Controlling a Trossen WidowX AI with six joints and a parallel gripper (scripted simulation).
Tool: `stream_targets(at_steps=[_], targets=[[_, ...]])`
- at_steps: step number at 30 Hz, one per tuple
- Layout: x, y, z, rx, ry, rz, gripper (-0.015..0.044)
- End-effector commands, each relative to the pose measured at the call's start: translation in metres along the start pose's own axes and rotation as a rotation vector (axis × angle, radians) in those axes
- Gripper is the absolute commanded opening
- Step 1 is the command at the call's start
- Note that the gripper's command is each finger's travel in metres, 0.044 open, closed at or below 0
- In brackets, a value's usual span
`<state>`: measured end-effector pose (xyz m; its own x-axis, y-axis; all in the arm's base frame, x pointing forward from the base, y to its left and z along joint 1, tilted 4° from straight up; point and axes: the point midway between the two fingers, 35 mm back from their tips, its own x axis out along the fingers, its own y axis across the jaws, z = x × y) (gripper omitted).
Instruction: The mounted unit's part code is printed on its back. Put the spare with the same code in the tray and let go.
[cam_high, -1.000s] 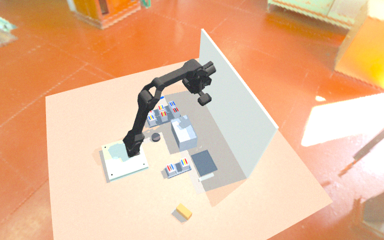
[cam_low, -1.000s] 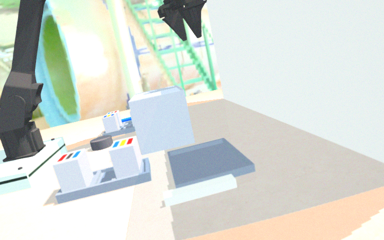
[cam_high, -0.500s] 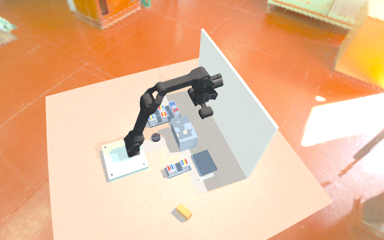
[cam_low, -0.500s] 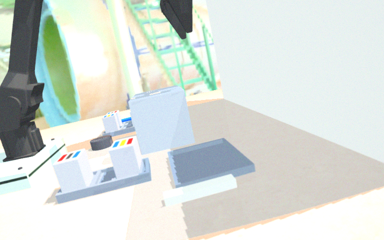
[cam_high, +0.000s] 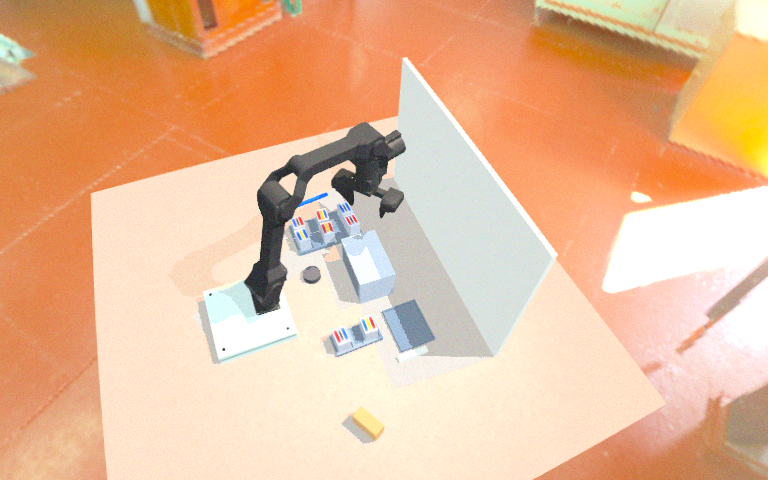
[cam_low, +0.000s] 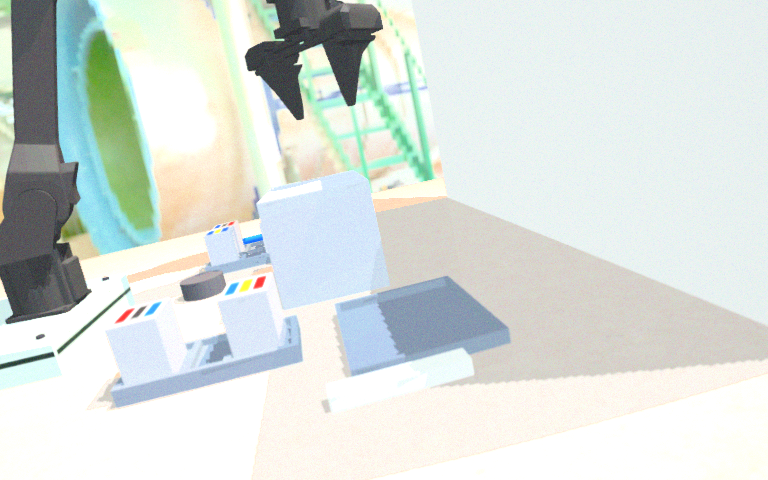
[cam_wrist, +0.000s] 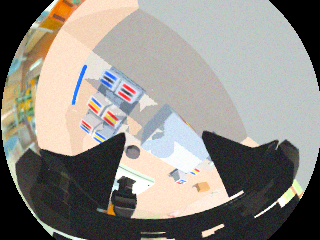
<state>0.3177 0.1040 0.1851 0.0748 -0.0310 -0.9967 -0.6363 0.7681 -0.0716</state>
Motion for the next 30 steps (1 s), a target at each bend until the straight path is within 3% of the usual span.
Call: stream_targets(at_steps=[1,5,7,11,17,30], targets=[[0.013,0.047,-0.006,-0.332,0.006,0.006,0.0440],[0.032,0.103,-0.023,-0.753,0.011,0.015,0.0440],[0.035,0.111,-0.028,-0.824,0.012,0.016,0.0440],[0.035,0.111,-0.028,-0.824,0.012,0.016,0.0440],[0.069,0.116,-0.026,-0.824,0.012,0.016,0.0300],[0.083,0.119,-0.025,-0.824,0.012,0.016,0.0300]])
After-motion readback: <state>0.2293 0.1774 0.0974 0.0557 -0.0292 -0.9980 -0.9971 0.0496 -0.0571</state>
